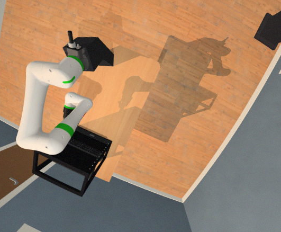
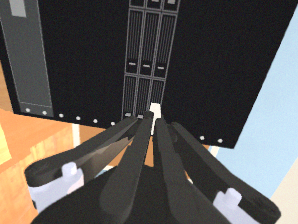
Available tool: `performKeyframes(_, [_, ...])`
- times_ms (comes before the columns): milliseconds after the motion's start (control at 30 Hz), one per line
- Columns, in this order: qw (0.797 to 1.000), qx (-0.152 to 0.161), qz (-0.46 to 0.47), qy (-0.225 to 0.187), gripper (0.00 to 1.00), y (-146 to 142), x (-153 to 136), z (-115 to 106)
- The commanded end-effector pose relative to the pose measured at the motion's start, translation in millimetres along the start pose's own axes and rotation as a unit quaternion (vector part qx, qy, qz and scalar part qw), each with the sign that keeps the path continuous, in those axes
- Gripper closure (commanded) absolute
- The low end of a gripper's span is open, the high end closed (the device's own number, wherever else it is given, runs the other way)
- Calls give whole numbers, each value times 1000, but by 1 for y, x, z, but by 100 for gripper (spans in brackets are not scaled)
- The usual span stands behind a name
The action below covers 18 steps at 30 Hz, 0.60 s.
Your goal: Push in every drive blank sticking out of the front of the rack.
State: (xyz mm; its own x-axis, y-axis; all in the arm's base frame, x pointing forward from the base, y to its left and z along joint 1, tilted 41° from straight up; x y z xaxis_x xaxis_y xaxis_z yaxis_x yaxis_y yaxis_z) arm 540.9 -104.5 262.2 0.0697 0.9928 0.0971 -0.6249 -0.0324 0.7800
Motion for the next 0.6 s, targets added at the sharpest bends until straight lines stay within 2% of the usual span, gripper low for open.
performKeyframes(0, [1000, 0, 0, 0, 90, 1, 0, 4])
performKeyframes(567, [1000, 0, 0, 0, 90, 1, 0, 11])
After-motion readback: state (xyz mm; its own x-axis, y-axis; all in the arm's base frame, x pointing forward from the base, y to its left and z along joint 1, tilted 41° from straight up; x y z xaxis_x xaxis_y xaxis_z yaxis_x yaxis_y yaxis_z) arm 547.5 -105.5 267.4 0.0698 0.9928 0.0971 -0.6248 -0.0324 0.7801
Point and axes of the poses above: the point where the finger pads meet when closed, its own z axis out along the fingers, its own y axis across the jaws, x = y × z, the point moved 8 cm from there along -z, back along the fingers, and after that the axes turned 8 degrees about -z, right-handed, at the moved point
